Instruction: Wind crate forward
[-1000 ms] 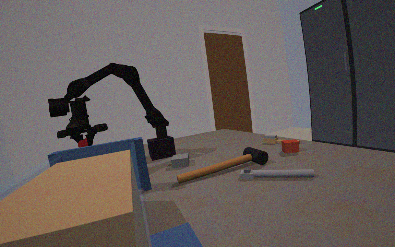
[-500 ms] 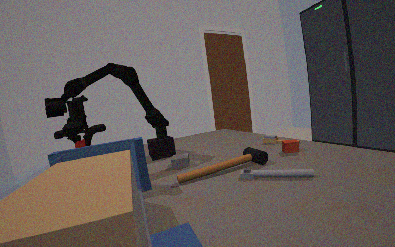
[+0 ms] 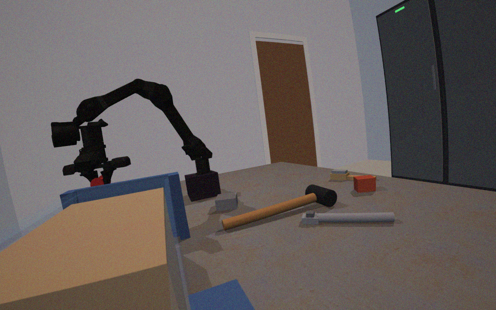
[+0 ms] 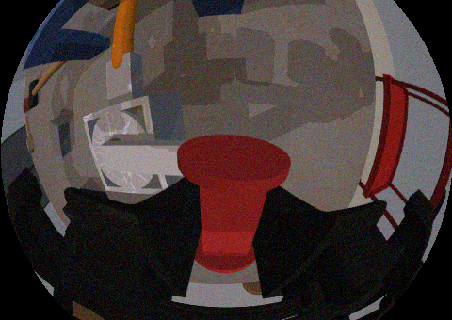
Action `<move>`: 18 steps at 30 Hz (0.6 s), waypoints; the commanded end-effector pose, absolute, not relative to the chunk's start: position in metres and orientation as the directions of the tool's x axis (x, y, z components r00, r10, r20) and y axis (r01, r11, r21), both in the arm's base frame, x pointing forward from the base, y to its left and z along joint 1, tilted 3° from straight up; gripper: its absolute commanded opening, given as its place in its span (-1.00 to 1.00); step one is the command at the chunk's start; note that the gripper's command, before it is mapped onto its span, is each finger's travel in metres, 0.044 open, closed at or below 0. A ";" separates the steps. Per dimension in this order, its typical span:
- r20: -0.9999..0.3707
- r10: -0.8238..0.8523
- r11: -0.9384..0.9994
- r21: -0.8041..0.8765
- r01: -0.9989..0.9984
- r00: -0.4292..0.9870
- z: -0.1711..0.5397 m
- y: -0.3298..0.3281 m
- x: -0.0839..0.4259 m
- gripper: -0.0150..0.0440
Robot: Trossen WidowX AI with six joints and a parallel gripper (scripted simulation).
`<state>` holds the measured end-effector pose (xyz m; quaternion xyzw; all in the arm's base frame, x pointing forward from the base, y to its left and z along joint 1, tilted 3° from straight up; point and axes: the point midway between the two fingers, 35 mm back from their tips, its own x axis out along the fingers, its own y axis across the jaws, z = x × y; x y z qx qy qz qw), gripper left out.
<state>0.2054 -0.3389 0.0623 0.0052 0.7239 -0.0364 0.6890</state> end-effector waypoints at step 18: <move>-0.999 -0.037 0.998 -0.038 0.047 -0.023 0.060 -0.330 0.243 -0.49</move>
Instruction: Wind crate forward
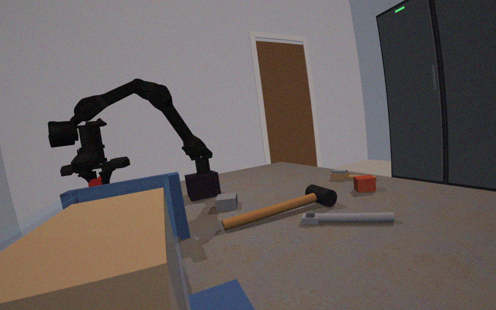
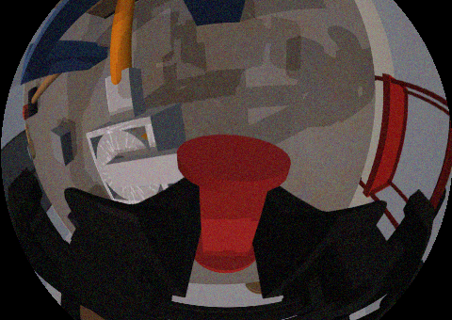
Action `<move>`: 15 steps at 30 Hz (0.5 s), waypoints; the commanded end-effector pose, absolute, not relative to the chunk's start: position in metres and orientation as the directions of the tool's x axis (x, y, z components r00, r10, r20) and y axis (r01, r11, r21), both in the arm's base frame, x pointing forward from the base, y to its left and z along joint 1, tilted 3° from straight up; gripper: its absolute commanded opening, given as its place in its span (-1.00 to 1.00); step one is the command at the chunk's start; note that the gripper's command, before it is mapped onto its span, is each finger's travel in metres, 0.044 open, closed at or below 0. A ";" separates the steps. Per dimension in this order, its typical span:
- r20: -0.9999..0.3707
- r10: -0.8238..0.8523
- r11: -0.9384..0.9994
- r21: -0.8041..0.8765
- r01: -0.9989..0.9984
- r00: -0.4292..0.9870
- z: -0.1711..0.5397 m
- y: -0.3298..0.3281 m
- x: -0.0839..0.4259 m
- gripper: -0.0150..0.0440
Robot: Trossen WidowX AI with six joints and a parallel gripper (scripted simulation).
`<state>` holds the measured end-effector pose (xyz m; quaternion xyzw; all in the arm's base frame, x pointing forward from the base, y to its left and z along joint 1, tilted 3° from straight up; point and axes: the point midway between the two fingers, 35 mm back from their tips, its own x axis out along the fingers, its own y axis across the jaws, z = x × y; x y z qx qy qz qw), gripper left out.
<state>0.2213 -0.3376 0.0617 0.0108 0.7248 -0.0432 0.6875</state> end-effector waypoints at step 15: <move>-0.999 -0.036 0.998 -0.037 0.047 -0.022 0.059 -0.321 0.260 -0.49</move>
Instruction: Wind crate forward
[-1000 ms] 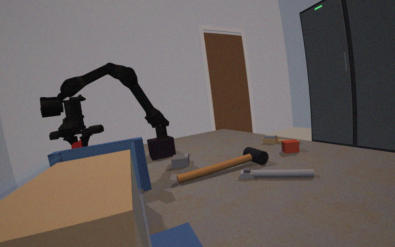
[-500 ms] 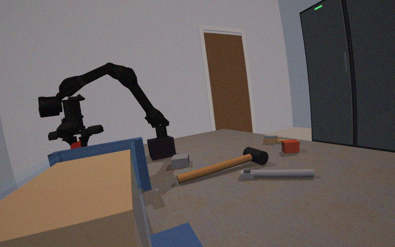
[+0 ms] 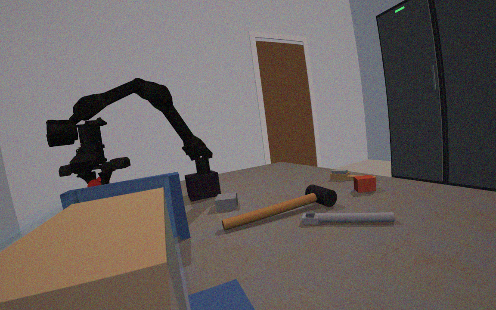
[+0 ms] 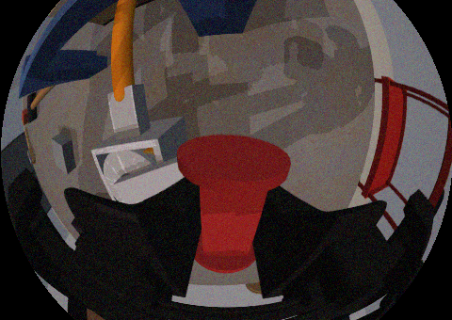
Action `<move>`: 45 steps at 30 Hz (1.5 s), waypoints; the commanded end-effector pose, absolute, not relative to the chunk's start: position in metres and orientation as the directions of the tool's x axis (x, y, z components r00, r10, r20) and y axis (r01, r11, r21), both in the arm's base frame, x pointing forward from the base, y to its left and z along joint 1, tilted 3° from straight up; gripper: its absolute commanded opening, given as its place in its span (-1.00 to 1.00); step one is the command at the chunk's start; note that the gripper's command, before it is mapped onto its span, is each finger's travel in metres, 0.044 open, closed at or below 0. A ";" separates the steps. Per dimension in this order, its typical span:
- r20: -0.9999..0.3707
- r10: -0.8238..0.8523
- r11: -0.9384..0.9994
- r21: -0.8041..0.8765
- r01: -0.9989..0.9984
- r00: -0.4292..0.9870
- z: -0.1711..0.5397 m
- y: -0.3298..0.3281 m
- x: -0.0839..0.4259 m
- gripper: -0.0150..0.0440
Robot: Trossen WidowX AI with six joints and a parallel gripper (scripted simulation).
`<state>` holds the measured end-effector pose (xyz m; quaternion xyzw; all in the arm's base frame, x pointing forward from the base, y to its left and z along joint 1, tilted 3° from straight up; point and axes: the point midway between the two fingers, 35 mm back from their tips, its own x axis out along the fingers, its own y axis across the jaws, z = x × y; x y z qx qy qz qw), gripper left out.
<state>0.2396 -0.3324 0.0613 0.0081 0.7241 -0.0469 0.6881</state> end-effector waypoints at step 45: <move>-0.999 -0.032 0.998 -0.033 0.047 -0.018 0.057 -0.276 0.297 -0.49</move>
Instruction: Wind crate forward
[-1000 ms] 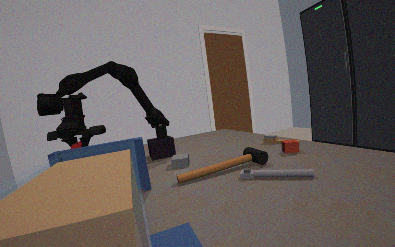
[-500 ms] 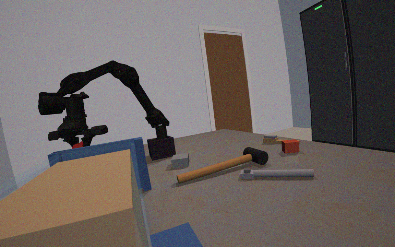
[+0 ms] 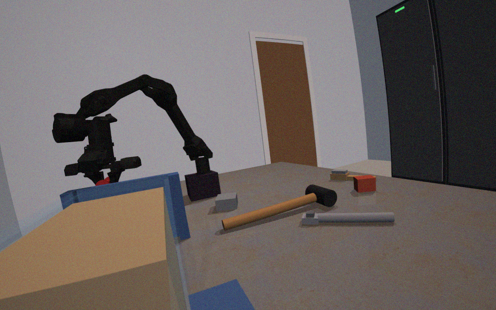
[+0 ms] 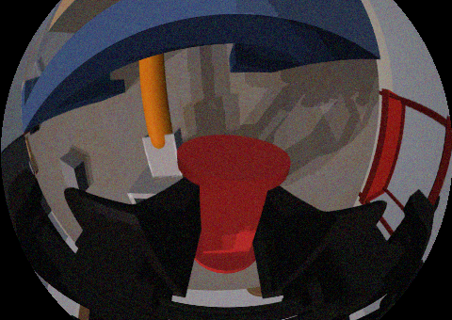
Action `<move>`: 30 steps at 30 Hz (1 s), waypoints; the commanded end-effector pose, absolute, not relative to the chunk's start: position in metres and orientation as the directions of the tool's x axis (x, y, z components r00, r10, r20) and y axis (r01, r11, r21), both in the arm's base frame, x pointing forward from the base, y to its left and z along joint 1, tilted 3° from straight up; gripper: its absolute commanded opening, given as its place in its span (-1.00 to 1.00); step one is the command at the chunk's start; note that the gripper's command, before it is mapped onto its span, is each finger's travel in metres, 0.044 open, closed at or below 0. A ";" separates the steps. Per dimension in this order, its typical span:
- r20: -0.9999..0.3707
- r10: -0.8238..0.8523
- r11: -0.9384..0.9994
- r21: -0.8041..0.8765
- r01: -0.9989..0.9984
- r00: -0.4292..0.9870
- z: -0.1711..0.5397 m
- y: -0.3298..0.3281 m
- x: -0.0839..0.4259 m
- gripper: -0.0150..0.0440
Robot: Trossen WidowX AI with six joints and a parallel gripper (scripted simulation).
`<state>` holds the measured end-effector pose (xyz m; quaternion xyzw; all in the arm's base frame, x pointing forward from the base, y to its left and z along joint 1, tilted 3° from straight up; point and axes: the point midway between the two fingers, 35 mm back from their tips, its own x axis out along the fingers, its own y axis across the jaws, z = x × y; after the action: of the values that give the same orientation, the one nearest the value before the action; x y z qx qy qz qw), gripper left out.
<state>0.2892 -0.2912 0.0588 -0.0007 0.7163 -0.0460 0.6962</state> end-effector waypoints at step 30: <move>-0.999 -0.029 0.998 -0.030 0.047 -0.017 0.055 -0.237 0.305 -0.49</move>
<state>0.3023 -0.2568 0.0576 -0.0019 0.7109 -0.0489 0.7016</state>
